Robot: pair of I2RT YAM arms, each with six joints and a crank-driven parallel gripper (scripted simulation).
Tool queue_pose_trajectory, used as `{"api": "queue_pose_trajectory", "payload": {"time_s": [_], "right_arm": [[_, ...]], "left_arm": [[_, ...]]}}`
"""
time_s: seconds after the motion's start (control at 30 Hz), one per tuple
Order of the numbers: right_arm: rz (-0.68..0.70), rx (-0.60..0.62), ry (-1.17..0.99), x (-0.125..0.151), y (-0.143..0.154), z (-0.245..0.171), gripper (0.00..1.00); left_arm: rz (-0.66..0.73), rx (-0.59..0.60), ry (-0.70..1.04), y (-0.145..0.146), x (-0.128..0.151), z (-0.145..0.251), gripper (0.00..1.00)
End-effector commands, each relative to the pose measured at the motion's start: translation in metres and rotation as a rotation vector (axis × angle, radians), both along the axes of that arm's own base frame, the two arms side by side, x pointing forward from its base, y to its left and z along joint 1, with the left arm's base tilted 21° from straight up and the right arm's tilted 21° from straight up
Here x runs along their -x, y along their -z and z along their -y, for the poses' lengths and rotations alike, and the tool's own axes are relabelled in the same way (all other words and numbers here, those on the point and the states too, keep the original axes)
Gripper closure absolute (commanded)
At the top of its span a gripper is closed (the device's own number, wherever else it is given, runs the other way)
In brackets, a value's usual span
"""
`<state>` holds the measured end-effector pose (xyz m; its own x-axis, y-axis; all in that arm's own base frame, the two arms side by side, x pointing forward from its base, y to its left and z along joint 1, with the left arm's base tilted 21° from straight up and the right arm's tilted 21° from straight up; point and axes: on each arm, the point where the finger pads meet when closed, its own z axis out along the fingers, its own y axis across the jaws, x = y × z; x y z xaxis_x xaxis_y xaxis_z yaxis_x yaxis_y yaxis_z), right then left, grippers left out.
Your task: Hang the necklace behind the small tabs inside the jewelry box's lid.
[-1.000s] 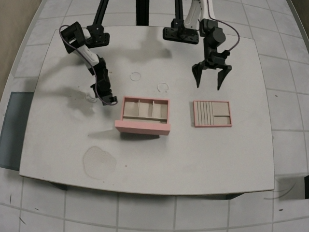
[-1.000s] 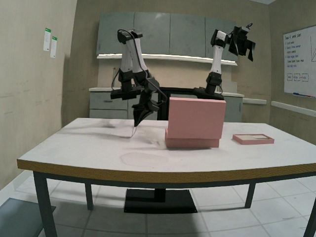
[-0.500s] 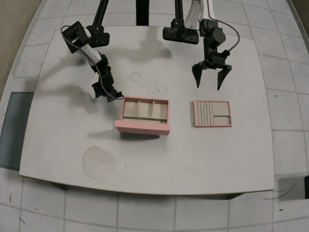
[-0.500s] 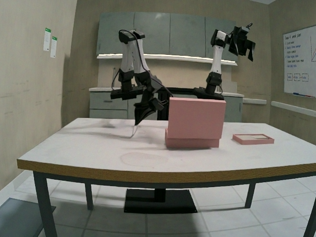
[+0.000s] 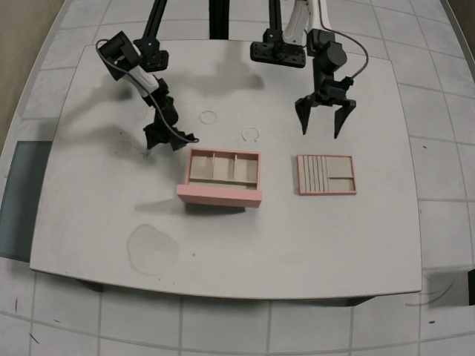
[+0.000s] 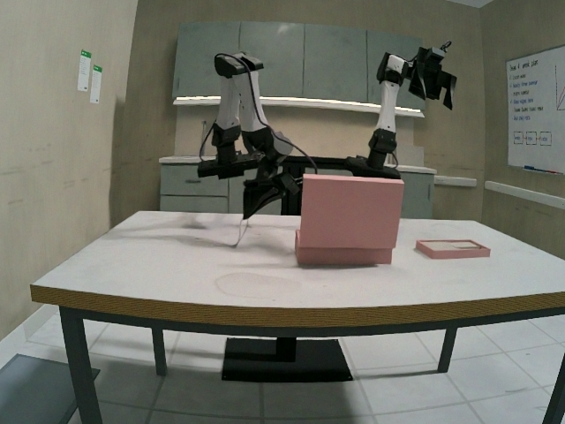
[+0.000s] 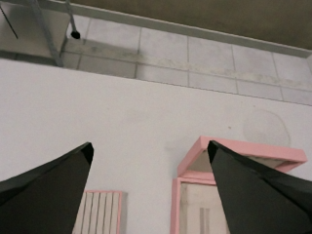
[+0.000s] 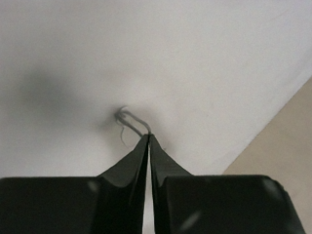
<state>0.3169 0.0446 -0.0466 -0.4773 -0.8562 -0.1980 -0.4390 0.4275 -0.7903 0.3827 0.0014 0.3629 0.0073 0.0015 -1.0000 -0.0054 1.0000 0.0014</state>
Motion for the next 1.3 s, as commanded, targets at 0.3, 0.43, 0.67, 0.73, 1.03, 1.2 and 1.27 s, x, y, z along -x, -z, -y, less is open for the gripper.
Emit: {"api": "queue_pose_trajectory", "payload": {"time_s": [0.3, 0.43, 0.67, 0.73, 1.03, 1.2, 1.27], "right_arm": [[0.09, 0.117, -0.102, -0.004, -0.021, -0.009, 1.0], [0.106, 0.16, -0.136, -0.002, -0.027, -0.011, 1.0], [0.14, 0.231, -0.195, 0.001, -0.038, -0.016, 1.0], [0.14, 0.231, -0.195, 0.001, -0.038, -0.016, 1.0], [0.178, 0.321, -0.27, 0.007, -0.051, -0.02, 1.0], [0.19, 0.383, -0.31, 0.014, -0.058, -0.019, 1.0], [0.195, 0.391, -0.318, 0.015, -0.06, -0.019, 1.0]], "left_arm": [[0.066, -0.01, 0.019, -0.019, 0.004, 0.005, 0.0], [0.066, -0.01, 0.019, -0.019, 0.004, 0.005, 0.0], [0.066, -0.01, 0.019, -0.019, 0.004, 0.005, 0.0], [0.066, -0.01, 0.019, -0.019, 0.004, 0.005, 0.0], [0.066, -0.01, 0.019, -0.019, 0.004, 0.005, 0.0], [0.066, -0.01, 0.019, -0.019, 0.004, 0.005, 0.0], [0.066, -0.01, 0.019, -0.019, 0.004, 0.005, 0.0]]}}
